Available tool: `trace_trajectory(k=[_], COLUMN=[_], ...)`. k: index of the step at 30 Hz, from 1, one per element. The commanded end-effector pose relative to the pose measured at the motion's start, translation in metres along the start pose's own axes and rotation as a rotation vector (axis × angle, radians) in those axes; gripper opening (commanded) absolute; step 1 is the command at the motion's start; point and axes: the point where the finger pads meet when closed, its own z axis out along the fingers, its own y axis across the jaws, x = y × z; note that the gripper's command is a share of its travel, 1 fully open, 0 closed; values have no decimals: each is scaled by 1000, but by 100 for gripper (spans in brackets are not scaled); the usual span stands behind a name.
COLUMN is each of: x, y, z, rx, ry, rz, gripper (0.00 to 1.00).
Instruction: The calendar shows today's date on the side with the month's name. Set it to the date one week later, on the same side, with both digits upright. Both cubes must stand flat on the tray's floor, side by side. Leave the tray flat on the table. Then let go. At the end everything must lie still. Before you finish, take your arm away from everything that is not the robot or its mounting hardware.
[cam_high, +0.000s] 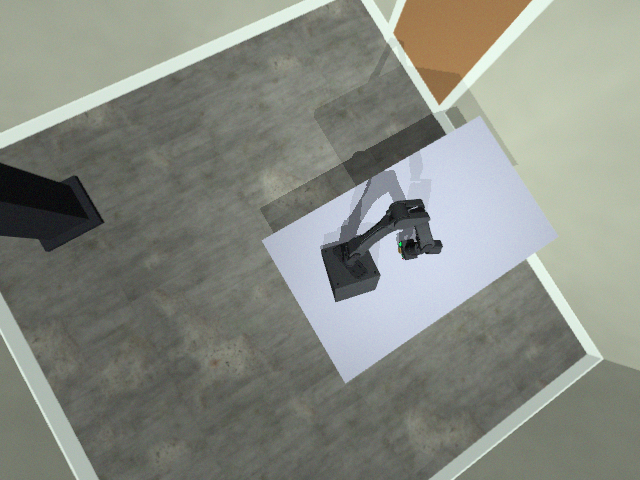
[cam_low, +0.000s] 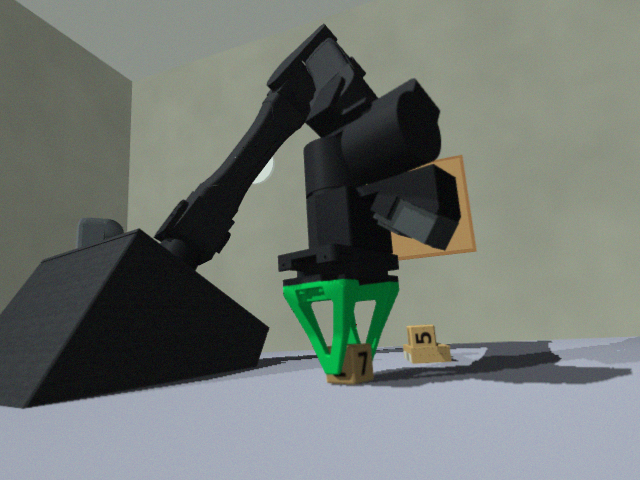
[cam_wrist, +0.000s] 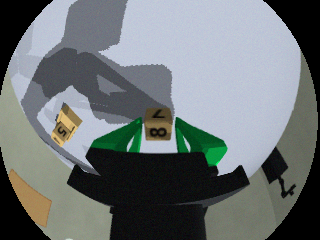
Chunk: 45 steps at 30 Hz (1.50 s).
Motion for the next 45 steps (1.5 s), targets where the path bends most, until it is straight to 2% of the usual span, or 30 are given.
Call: trace_trajectory(k=[1, 8, 10, 18, 23, 27, 28, 45], x=[-14, -12, -12, -10, -9, -3, -2, -2], y=[0, -1, -1, -1, -1, -2, -2, -2], z=[-24, -59, -59, -96, -104, -98, -97, -97], rx=[5, 12, 12, 14, 14, 7, 5, 4], ry=[-44, -42, -42, -41, -41, -21, -19, -19], rz=[-9, -9, -9, -9, -9, 2, 3, 5], gripper=[45, 45, 45, 45, 45, 45, 100, 100])
